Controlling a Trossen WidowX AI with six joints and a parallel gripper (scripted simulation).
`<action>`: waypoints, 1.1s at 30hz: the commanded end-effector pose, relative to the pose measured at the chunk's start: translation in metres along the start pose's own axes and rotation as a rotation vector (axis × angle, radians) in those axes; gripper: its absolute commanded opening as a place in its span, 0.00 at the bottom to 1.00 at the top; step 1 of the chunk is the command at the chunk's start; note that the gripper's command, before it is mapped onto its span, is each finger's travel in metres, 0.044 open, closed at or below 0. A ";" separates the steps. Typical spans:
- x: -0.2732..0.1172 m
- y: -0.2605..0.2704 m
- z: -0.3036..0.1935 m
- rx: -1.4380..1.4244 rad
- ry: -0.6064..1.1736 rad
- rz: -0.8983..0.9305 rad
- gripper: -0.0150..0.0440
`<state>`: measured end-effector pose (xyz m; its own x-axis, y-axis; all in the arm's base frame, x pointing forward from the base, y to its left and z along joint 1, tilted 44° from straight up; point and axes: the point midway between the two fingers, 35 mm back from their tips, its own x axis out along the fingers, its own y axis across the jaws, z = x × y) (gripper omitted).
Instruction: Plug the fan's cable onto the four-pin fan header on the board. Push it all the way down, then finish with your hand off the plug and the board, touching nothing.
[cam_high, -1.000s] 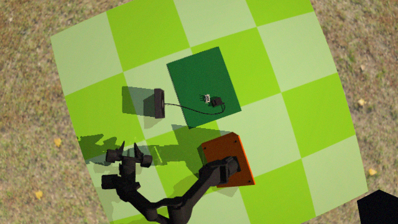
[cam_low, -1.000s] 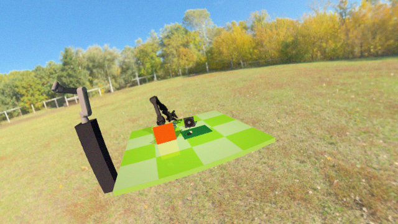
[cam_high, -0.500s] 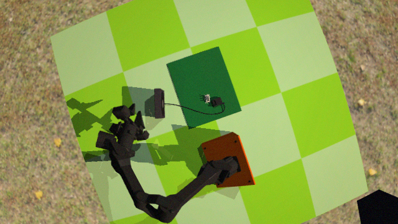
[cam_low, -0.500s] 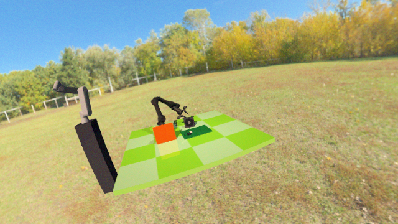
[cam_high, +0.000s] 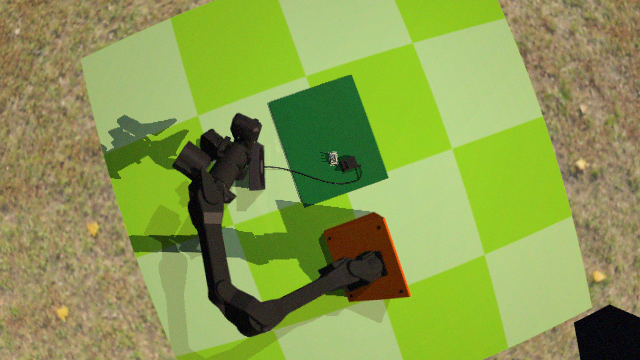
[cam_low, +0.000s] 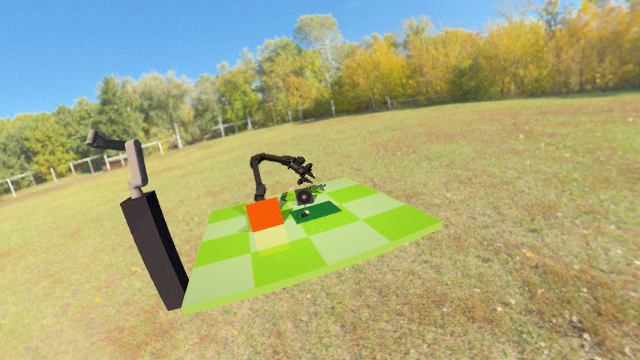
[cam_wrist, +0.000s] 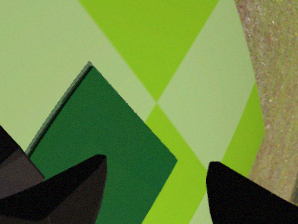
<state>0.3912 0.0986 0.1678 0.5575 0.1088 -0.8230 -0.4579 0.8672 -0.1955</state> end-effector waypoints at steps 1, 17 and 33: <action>0.033 -0.017 -0.039 0.159 0.141 0.078 0.61; 0.090 -0.010 -0.235 1.550 0.961 0.624 0.61; 0.085 -0.008 -0.266 2.110 1.218 0.824 0.61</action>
<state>0.2597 -0.0284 -0.0408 -0.0374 0.9171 -0.3970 0.9972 0.0602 0.0451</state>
